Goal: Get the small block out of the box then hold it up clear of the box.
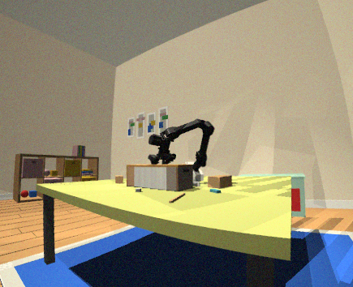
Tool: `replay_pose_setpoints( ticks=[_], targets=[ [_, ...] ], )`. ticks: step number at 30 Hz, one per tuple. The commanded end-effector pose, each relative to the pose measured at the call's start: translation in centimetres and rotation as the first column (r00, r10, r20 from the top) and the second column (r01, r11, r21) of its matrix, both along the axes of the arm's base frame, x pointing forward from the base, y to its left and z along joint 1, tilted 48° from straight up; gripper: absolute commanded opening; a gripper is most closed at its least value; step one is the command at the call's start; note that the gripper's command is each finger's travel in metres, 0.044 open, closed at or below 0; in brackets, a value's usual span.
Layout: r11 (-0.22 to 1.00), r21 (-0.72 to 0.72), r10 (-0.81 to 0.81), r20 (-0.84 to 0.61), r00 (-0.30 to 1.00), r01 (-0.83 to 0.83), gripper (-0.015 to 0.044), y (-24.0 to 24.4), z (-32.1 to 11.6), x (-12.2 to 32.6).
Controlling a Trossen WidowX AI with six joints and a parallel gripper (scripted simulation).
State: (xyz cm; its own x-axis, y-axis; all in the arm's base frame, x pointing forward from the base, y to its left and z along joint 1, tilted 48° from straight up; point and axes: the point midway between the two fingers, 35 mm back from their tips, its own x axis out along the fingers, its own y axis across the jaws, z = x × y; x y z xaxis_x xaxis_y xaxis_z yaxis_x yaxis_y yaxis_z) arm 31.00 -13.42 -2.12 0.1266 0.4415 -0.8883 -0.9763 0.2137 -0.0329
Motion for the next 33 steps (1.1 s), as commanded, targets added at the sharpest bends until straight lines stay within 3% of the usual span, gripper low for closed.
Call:
replay_pose_setpoints(
  ticks=[1,33],
  targets=[
    [1.0,-0.003,0.003,0.001,1.0,-0.003,0.04,-0.4,-0.4,-0.1],
    [1.0,-0.005,0.003,0.001,1.0,-0.003,0.04,-2.6,-2.8,-0.5]
  ],
)
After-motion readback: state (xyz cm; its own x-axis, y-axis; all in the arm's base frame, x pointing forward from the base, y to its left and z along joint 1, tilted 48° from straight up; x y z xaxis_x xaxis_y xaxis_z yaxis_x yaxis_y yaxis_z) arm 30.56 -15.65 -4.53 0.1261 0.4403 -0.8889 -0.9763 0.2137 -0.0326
